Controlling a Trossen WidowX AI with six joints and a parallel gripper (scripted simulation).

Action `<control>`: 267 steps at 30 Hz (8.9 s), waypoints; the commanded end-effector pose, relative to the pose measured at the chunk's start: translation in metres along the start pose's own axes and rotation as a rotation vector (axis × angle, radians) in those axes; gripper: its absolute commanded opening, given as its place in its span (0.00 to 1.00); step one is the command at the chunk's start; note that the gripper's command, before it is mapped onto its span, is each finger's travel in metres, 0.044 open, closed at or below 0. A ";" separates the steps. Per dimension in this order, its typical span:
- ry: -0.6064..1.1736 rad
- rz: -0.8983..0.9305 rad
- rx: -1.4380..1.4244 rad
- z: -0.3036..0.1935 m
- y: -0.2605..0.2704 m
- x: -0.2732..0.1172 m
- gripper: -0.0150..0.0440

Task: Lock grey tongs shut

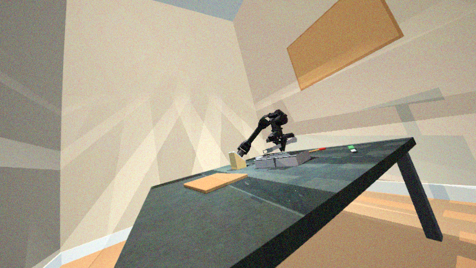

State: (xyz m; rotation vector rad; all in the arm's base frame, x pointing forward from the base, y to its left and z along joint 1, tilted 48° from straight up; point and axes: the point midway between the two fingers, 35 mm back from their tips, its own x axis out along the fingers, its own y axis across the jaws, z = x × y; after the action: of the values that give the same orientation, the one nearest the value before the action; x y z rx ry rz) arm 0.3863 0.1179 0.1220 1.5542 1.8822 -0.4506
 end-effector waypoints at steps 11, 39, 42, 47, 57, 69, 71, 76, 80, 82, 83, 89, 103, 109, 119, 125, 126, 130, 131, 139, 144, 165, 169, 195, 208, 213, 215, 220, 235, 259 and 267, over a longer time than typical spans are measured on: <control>-0.014 0.064 0.048 0.001 -0.003 -0.081 0.00; -0.039 0.043 0.629 0.174 -0.030 -0.087 0.00; -0.038 0.039 0.706 0.195 -0.039 -0.086 0.00; -0.033 0.032 0.829 0.229 -0.055 -0.085 0.00; -0.041 0.034 0.966 0.260 -0.076 -0.089 0.00; -0.041 0.040 1.438 0.343 -0.156 -0.097 0.00; -0.038 0.039 1.517 0.354 -0.171 -0.096 0.00; -0.026 0.033 1.709 0.380 -0.210 -0.093 0.00; -0.019 0.027 1.807 0.392 -0.230 -0.090 0.00; -0.019 0.027 1.807 0.392 -0.230 -0.090 0.00; -0.019 0.027 1.807 0.392 -0.230 -0.090 0.00; -0.013 0.037 1.809 0.393 -0.230 -0.090 0.00; 0.146 0.287 1.839 0.417 -0.232 -0.079 0.00; 0.224 0.400 1.840 0.425 -0.234 -0.077 0.00; 0.357 0.580 1.821 0.432 -0.238 -0.075 0.00; 0.437 0.682 1.797 0.432 -0.241 -0.076 0.00; 0.450 0.698 1.792 0.432 -0.242 -0.076 0.00; 0.500 0.760 1.767 0.430 -0.244 -0.076 0.00; 0.513 0.776 1.761 0.429 -0.245 -0.076 0.00; 0.615 0.895 1.700 0.421 -0.250 -0.079 0.00; 0.679 0.963 1.657 0.413 -0.254 -0.081 0.00; 0.821 1.099 1.540 0.387 -0.265 -0.086 0.00; 0.821 1.099 1.540 0.387 -0.265 -0.086 0.00; 0.815 1.094 1.545 0.388 -0.264 -0.086 0.00; 0.670 0.959 1.658 0.414 -0.254 -0.081 0.00; 0.606 0.890 1.701 0.422 -0.250 -0.079 0.00; 0.580 0.861 1.716 0.425 -0.248 -0.078 0.00; 0.513 0.788 1.747 0.429 -0.244 -0.077 0.00; 0.319 0.543 1.816 0.431 -0.235 -0.075 0.00; 0.022 0.096 1.818 0.399 -0.230 -0.087 0.00; -0.019 0.027 1.807 0.392 -0.230 -0.090 0.00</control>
State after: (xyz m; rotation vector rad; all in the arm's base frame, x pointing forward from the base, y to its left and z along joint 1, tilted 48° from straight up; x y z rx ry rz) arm 0.2753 -0.2482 -0.1384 2.3990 1.1324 -2.5414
